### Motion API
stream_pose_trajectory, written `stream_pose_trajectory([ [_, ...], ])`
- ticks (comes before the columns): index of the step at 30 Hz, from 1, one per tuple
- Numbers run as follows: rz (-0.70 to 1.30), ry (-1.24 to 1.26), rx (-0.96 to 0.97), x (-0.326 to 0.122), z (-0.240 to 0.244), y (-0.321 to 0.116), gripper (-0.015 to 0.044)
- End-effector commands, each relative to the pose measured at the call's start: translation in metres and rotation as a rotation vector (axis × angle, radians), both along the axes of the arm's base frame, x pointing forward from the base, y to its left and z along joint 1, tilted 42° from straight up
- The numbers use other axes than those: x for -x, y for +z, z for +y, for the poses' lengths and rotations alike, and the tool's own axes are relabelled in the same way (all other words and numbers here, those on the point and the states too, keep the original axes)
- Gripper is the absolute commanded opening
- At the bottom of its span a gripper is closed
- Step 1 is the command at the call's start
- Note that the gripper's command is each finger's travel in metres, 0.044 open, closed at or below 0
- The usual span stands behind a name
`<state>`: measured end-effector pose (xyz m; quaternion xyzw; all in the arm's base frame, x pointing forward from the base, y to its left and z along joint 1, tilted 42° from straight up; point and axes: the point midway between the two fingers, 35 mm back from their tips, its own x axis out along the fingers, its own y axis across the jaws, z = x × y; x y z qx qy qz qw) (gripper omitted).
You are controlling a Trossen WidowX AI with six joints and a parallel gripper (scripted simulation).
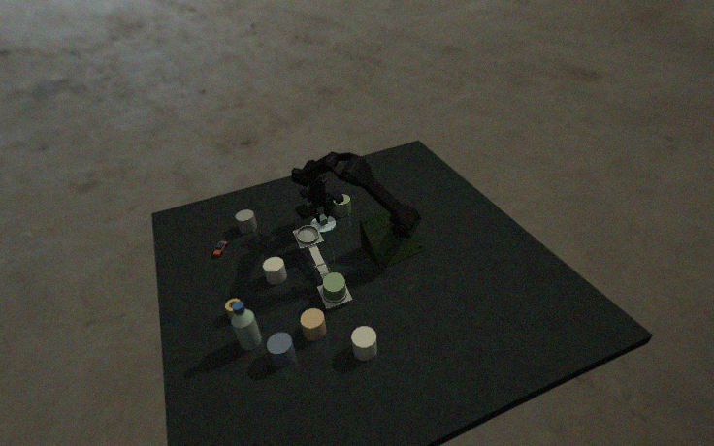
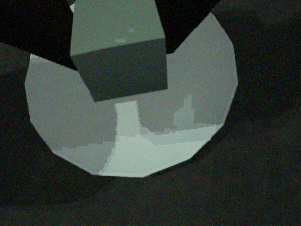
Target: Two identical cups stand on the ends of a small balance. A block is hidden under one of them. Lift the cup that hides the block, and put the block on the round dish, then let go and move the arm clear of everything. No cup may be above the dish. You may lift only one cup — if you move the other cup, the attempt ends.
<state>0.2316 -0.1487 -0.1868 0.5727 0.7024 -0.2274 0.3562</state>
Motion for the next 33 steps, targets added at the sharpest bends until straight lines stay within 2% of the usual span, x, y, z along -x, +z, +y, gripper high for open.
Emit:
stream_pose_trajectory([
  [1,-0.001,0.001,0.000,0.000,0.000,0.000,0.0210],
  [10,0.000,0.000,-0.001,-0.001,-0.006,0.007,0.0440],
  [13,0.005,-0.003,-0.005,-0.004,-0.030,0.036,0.0440],
  [18,0.006,-0.005,-0.006,-0.004,-0.037,0.046,0.0440],
  [22,0.002,-0.015,-0.002,-0.005,-0.064,0.077,0.0440],
  [33,0.002,-0.015,-0.002,-0.005,-0.065,0.080,0.0440],
])
